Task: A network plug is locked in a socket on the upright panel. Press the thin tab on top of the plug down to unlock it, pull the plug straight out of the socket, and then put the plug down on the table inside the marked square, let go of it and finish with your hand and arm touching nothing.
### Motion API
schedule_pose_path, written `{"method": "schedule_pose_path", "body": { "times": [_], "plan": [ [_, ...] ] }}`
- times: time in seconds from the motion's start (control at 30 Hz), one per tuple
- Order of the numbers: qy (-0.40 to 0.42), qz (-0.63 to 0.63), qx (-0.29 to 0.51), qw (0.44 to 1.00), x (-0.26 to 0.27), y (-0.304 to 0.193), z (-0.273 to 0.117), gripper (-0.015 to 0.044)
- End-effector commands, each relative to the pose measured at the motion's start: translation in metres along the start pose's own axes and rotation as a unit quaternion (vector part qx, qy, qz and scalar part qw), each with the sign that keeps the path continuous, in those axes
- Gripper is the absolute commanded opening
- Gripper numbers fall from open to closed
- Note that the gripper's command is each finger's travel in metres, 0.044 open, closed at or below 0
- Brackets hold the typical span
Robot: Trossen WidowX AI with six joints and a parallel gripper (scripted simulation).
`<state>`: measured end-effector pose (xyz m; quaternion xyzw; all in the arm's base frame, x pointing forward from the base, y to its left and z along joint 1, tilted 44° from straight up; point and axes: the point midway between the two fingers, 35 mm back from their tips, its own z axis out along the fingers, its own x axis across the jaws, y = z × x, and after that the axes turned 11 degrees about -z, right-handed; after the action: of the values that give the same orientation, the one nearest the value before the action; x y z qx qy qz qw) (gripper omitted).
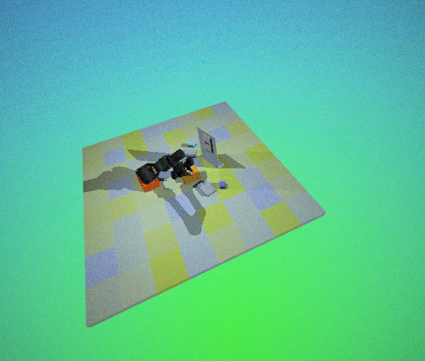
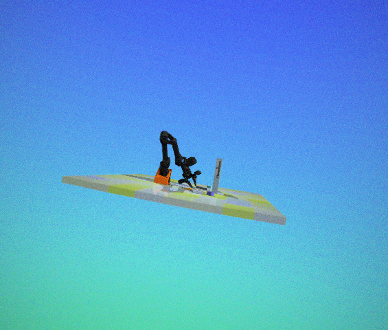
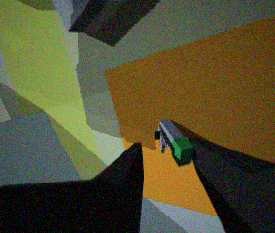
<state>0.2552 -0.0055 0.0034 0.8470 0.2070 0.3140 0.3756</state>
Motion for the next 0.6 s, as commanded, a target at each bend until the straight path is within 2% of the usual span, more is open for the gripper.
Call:
{"method": "schedule_pose_path", "body": {
  "times": [0.0,0.57],
  "plan": [
    [0.000,0.002,-0.001,1.000,0.001,0.000,-0.003,0.0156],
    [-0.001,0.001,0.001,1.000,0.001,-0.001,-0.017,0.0156]
  ]
}}
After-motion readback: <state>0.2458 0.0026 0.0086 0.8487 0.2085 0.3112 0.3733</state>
